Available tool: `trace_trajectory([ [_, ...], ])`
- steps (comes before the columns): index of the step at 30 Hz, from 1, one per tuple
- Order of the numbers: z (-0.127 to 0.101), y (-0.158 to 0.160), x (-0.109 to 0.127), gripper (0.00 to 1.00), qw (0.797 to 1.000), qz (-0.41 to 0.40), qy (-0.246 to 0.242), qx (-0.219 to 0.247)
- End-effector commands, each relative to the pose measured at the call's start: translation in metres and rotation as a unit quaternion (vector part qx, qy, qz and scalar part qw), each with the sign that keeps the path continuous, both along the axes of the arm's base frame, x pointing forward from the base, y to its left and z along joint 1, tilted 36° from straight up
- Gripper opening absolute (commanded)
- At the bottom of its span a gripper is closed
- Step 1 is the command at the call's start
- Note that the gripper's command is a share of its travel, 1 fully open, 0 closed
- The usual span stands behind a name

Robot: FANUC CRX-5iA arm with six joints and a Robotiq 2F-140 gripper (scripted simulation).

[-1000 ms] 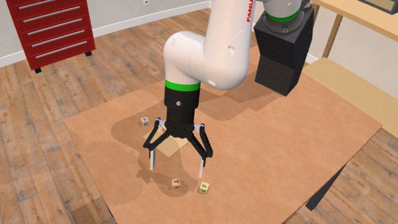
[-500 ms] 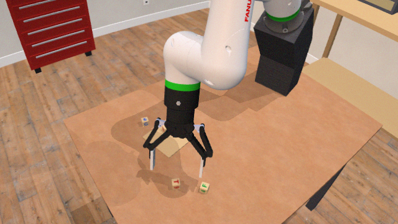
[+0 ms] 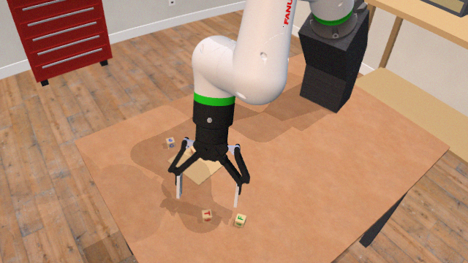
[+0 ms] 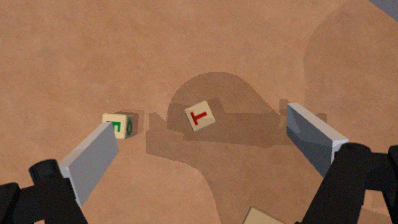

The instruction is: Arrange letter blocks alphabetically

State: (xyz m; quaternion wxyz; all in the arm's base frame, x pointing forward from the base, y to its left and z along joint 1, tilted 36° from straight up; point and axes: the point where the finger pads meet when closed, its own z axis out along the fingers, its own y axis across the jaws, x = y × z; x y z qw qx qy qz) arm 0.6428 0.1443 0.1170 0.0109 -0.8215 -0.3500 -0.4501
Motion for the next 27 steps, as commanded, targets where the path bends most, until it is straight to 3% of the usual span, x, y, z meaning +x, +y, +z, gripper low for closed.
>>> trace_trajectory([
  [1, 0.000, 0.000, 0.000, 1.00, 1.000, 0.000, 0.000, 0.000],
  [27, -0.004, -0.019, -0.009, 1.00, 1.000, 0.000, 0.000, 0.001],
])
